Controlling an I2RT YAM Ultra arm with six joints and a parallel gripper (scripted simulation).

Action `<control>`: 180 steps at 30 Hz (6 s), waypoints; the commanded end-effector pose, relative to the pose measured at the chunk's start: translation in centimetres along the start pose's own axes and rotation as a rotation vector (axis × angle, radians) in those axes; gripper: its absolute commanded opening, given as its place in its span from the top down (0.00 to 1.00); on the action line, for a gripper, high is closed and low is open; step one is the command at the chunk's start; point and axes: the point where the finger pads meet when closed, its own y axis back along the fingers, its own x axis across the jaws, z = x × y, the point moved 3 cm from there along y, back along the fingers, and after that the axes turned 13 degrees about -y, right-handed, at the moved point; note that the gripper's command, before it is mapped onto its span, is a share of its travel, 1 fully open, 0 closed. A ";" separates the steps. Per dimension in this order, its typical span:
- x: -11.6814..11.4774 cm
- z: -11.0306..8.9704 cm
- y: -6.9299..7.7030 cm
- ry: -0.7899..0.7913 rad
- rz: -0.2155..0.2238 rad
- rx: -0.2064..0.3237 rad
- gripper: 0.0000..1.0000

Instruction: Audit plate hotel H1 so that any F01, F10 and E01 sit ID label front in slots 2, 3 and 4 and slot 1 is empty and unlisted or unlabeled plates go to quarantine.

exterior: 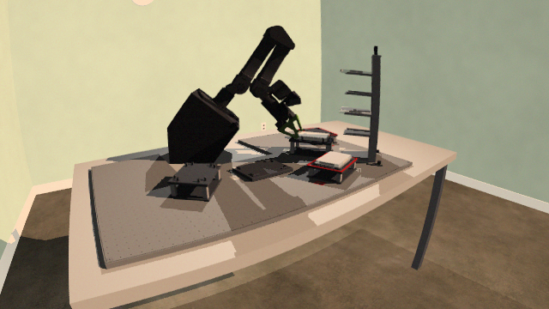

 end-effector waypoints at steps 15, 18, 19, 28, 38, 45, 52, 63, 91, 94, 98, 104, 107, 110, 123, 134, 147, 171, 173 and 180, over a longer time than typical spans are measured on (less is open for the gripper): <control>-0.1 0.4 1.1 0.000 -0.007 0.008 0.14; -0.1 0.6 1.3 0.001 -0.007 0.007 0.14; -0.1 0.6 1.4 0.001 -0.008 0.007 0.14; 0.3 1.3 1.7 -0.004 -0.002 -0.001 0.14; 0.8 2.3 1.9 -0.011 0.004 -0.014 0.14; 1.3 3.3 2.2 -0.018 0.012 -0.027 0.14; 1.5 3.8 2.8 -0.018 0.015 -0.026 0.14; 1.6 4.6 3.5 -0.019 0.013 -0.027 0.14; 1.8 6.4 5.4 -0.020 0.011 -0.028 0.14; 2.0 6.5 5.7 -0.020 0.016 -0.026 0.14; 2.0 6.9 6.1 -0.020 0.015 -0.026 0.14; 2.1 7.3 6.6 -0.020 0.016 -0.025 0.14; 1.9 7.5 6.6 -0.021 0.007 -0.030 0.14; 2.2 7.6 6.9 -0.021 0.016 -0.025 0.14; 2.3 8.5 7.8 -0.021 0.016 -0.025 0.14; 2.5 9.3 8.7 -0.022 0.016 -0.025 0.14; 2.6 10.1 9.6 -0.024 0.016 -0.025 0.14; 2.9 11.8 11.4 -0.025 0.015 -0.023 0.14; 2.9 11.8 11.5 -0.026 0.015 -0.023 0.14; 2.9 12.2 11.9 -0.026 0.015 -0.023 0.14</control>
